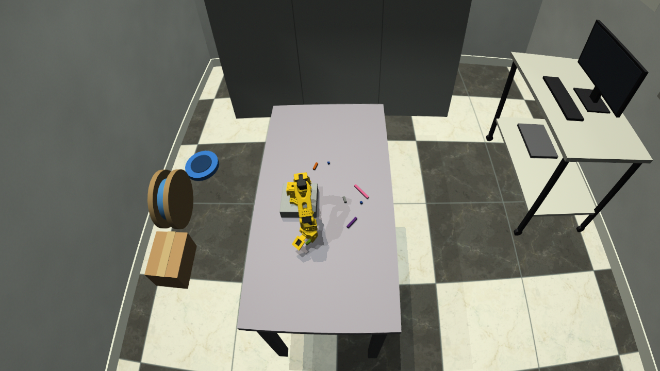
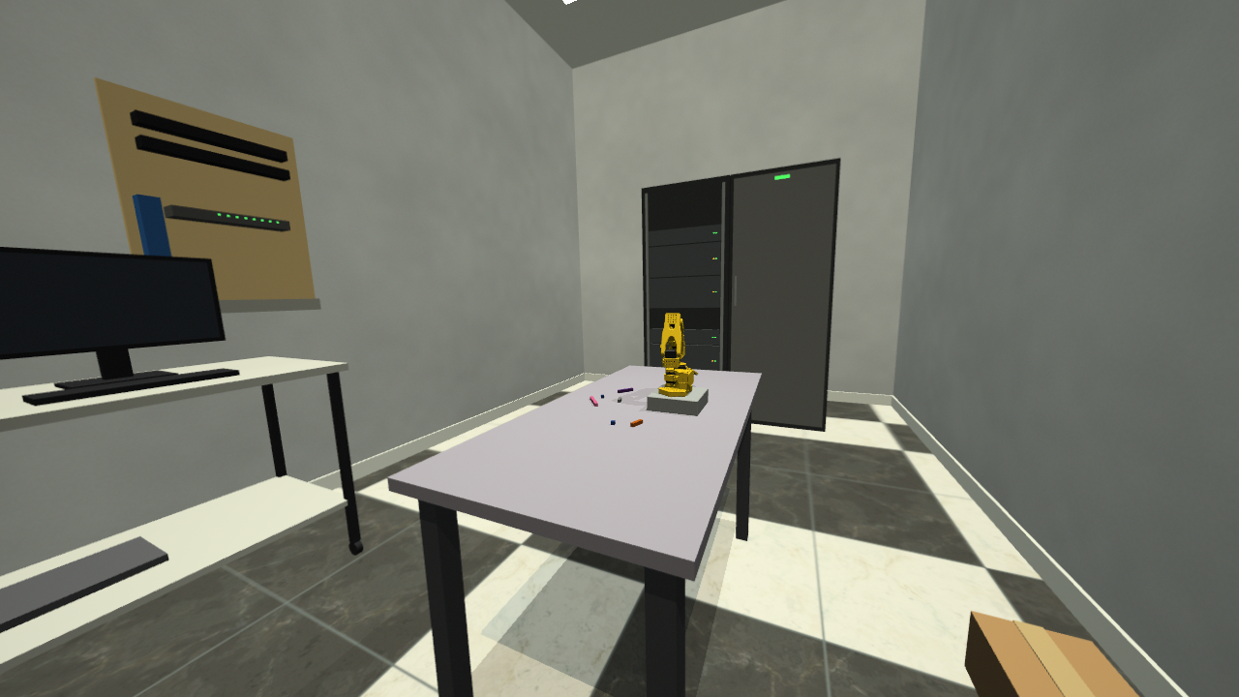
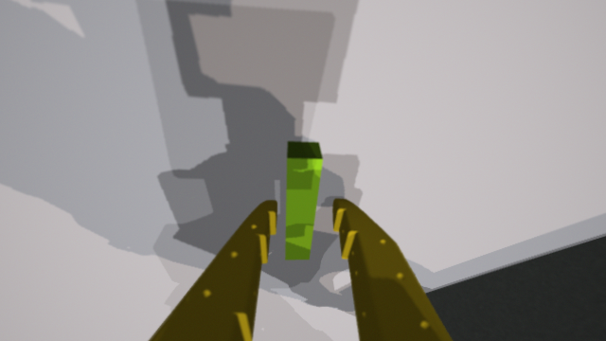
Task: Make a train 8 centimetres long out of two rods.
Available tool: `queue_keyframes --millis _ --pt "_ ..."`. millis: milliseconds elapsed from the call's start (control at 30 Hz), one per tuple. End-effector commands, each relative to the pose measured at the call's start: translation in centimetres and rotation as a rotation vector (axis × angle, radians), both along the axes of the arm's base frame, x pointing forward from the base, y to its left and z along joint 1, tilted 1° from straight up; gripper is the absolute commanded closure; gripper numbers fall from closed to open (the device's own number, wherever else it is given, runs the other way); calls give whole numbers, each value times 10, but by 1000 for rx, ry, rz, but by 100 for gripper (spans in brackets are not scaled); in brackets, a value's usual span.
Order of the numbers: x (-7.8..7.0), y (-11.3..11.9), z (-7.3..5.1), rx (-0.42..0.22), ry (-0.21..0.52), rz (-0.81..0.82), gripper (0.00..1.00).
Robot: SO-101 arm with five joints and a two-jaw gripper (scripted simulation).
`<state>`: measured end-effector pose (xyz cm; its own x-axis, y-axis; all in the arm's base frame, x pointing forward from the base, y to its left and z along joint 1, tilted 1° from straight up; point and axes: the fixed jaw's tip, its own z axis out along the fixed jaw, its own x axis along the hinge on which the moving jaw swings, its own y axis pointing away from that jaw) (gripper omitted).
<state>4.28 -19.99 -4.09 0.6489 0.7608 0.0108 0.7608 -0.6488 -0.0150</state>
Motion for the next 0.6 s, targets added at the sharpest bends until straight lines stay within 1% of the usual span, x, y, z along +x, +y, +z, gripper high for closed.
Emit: queue_keyframes --millis 0,200,567 --pt "-3 4 -4 21 3 -18 90" --pt "-3 4 -4 21 3 -18 95" --pt "-3 4 -4 21 3 -18 99"
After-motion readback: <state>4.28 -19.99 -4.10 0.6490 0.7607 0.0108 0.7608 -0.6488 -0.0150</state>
